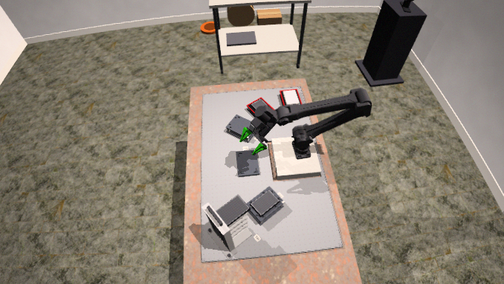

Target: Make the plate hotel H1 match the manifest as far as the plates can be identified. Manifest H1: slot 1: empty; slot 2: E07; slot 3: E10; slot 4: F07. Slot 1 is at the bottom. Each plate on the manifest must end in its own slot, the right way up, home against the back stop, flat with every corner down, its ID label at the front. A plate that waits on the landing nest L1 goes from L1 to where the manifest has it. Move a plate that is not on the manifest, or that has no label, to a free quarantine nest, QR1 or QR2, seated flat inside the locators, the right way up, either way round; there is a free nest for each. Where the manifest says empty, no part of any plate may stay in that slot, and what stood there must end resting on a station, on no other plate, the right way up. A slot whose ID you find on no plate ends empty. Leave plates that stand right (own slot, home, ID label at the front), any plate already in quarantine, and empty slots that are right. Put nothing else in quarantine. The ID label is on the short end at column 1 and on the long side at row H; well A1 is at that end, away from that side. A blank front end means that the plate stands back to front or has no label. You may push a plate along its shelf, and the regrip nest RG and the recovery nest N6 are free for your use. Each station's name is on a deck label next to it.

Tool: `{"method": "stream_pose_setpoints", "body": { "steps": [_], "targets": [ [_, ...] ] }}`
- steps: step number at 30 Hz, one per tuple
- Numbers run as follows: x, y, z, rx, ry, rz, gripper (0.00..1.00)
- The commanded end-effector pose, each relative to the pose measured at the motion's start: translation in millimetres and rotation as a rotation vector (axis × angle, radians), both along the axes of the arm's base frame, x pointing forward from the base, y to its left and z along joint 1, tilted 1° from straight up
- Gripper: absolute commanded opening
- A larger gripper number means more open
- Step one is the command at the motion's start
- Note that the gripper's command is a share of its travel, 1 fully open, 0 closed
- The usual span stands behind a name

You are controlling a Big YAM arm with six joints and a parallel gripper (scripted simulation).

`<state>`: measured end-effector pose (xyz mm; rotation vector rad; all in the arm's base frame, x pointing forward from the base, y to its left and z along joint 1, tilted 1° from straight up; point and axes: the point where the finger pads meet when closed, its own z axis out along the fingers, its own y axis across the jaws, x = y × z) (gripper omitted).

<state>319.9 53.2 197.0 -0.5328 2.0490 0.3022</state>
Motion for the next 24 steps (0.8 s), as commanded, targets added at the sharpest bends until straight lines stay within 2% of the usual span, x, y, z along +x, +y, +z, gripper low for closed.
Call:
{"method": "stream_pose_setpoints", "body": {
  "steps": [1, 6, 13, 16, 20, 24],
  "targets": [
    [2, 16, 14.9, 0.032, -0.037, 0.008, 1.00],
    [3, 33, 18.2, 0.036, -0.042, 0.008, 1.00],
    [5, 50, 11.6, 0.038, -0.020, 0.008, 1.00],
    [8, 61, 20.1, 0.042, -0.034, 0.008, 1.00],
    [3, 74, 14.0, 0.042, -0.022, 0.007, 1.00],
    [2, 88, 18.8, 0.047, -0.029, 0.008, 1.00]
  ]
}}
